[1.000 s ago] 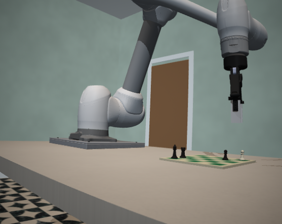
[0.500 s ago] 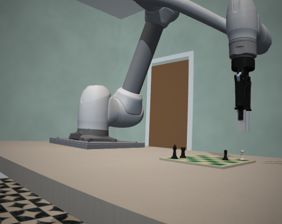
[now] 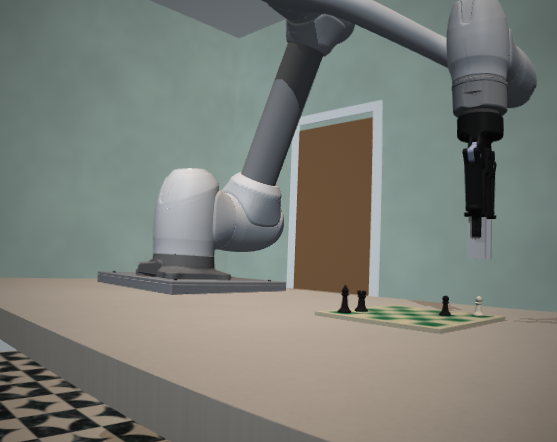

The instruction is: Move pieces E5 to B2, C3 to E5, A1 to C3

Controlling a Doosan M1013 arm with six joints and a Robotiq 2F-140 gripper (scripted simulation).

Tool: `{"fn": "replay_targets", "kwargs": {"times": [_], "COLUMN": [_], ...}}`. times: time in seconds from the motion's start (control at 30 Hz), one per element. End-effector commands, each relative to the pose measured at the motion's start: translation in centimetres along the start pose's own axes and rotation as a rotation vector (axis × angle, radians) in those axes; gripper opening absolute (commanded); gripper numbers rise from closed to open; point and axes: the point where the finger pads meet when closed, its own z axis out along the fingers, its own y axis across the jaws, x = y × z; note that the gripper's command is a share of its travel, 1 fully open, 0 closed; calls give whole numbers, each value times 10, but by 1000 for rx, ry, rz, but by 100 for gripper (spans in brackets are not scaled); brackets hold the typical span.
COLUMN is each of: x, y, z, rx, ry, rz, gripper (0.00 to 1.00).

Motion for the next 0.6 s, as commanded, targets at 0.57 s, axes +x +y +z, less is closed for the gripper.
{"fn": "replay_targets", "kwargs": {"times": [0.57], "x": [0], "y": [0], "z": [2], "rx": [0], "ry": [0], "rz": [0], "gripper": [20]}}
